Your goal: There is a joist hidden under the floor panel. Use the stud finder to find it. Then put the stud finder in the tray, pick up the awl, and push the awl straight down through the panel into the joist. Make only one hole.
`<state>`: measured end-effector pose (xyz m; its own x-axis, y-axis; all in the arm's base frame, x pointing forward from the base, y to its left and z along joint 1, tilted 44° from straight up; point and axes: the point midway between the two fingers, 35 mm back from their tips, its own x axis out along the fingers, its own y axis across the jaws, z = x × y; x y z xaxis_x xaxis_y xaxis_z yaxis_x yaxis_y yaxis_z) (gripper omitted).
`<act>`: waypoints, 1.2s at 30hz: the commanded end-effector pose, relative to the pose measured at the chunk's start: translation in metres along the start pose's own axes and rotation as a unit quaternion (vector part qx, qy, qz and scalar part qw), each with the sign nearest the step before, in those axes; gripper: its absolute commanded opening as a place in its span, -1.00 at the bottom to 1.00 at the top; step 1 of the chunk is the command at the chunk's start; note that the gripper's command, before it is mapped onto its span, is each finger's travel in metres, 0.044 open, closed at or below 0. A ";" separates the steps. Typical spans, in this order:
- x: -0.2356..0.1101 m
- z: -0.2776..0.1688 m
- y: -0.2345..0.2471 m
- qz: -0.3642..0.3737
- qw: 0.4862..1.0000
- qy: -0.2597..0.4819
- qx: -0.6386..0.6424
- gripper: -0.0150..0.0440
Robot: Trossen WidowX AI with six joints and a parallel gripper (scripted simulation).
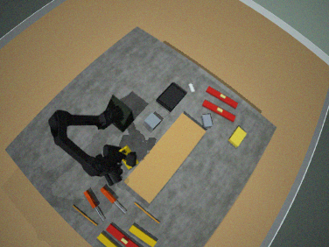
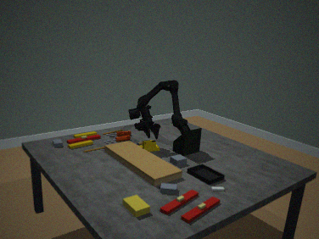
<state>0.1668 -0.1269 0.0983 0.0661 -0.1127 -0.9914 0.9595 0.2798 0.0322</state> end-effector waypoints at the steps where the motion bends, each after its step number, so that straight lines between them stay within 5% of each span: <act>1: -0.001 0.011 0.006 -0.030 0.992 -0.079 -0.096 1.00; 6: 0.005 0.013 0.007 -0.102 0.946 -0.176 -0.252 1.00; 12: 0.002 0.010 0.008 -0.214 0.828 -0.296 -0.427 1.00; 36: 0.020 0.021 0.003 -0.216 0.825 -0.297 -0.430 1.00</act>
<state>0.1783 -0.1466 0.0874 0.1381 -0.7592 -0.6361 0.4040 0.6295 -0.6636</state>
